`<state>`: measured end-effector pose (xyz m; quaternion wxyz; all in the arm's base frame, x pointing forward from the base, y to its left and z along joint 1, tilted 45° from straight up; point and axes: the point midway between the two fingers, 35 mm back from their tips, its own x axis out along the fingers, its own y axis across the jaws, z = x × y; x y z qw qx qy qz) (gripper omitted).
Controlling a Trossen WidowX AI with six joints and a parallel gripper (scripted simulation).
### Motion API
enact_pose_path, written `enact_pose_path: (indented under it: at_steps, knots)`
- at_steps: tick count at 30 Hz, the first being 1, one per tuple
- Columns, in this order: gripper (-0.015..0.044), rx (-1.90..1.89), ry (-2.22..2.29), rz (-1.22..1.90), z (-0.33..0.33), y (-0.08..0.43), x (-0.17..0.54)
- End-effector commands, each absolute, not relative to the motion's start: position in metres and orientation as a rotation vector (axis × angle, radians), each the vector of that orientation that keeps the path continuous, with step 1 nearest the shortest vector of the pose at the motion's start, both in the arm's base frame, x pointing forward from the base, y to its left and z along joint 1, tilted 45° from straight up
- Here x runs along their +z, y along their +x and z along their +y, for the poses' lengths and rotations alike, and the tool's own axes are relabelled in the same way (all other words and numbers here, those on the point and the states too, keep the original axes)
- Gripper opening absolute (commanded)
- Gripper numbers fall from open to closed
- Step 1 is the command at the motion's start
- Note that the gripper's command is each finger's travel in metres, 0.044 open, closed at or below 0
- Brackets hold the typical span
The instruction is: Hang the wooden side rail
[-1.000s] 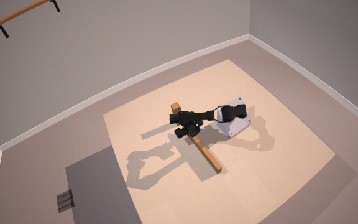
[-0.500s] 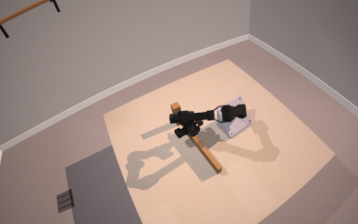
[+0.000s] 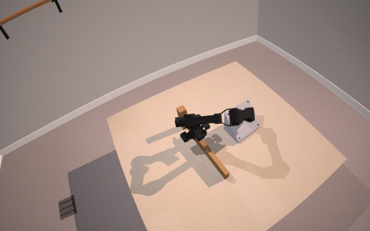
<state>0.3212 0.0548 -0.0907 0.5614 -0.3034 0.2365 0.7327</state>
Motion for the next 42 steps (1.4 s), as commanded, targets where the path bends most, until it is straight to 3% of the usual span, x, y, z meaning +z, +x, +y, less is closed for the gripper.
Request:
enact_pose_path:
  at_steps: [1,42]
  knots:
    - [0.0,1.708,-0.728,0.547,0.049,0.3271,-0.0864]
    - [0.0,1.708,-0.728,0.547,0.0443,0.3283,-0.0815]
